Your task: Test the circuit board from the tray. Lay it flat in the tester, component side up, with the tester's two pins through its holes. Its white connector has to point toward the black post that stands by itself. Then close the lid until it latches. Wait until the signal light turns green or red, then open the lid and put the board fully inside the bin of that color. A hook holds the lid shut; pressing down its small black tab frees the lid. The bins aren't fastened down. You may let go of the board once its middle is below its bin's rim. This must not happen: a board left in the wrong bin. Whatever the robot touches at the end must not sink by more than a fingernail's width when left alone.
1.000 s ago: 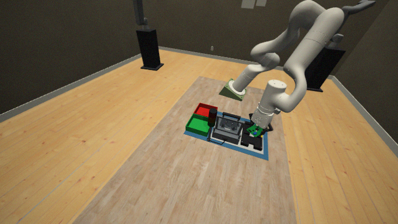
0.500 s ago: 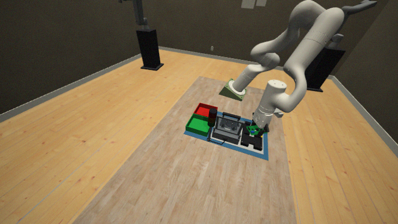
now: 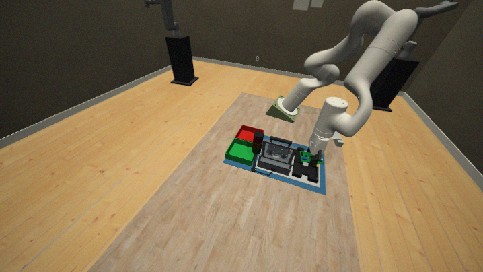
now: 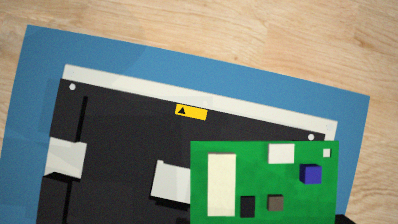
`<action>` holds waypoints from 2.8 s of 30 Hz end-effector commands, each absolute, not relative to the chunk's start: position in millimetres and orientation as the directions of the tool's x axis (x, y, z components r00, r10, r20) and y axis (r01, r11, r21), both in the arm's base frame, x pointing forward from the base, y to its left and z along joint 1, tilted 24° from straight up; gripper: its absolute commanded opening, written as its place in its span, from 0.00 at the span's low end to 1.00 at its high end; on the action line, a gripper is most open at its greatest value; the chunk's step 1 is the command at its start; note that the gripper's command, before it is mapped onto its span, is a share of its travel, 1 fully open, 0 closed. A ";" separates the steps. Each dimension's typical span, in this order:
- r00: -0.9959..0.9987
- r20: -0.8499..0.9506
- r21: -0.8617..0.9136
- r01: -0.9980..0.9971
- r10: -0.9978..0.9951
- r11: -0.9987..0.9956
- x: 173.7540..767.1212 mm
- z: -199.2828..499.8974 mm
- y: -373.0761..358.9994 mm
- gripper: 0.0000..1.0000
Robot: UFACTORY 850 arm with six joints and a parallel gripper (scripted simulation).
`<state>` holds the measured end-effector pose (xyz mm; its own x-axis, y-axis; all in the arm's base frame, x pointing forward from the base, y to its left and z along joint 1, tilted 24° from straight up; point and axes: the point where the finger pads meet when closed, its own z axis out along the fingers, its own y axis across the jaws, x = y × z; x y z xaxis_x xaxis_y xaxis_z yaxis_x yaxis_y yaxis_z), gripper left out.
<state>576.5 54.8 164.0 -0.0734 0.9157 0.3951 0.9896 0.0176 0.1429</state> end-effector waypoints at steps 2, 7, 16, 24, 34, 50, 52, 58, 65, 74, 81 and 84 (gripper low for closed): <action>0.018 0.398 0.097 0.993 0.917 -0.062 577.3 164.9 54.6 0.79; 0.073 0.403 0.075 0.991 0.912 -0.113 577.3 164.9 54.6 0.79; 0.114 0.405 0.059 0.987 0.907 -0.150 577.3 164.9 54.6 0.79; 0.125 0.406 0.054 0.986 0.905 -0.160 577.3 164.9 54.6 0.79; 0.125 0.406 0.054 0.986 0.905 -0.161 577.3 164.9 54.6 0.79; 0.125 0.406 0.054 0.986 0.905 -0.161 577.2 164.7 54.2 0.79; 0.125 0.406 0.054 0.986 0.905 -0.161 577.0 164.6 53.8 0.79; 0.125 0.406 0.054 0.986 0.905 -0.161 575.6 163.3 50.6 0.79; 0.125 0.406 0.054 0.986 0.905 -0.161 573.0 160.8 44.3 0.79; 0.125 0.406 0.054 0.986 0.905 -0.161 567.2 155.3 30.5 0.79; 0.125 0.406 0.054 0.986 0.905 -0.161 560.1 148.7 13.7 0.79; 0.125 0.406 0.054 0.986 0.905 -0.161 559.0 147.6 11.0 0.79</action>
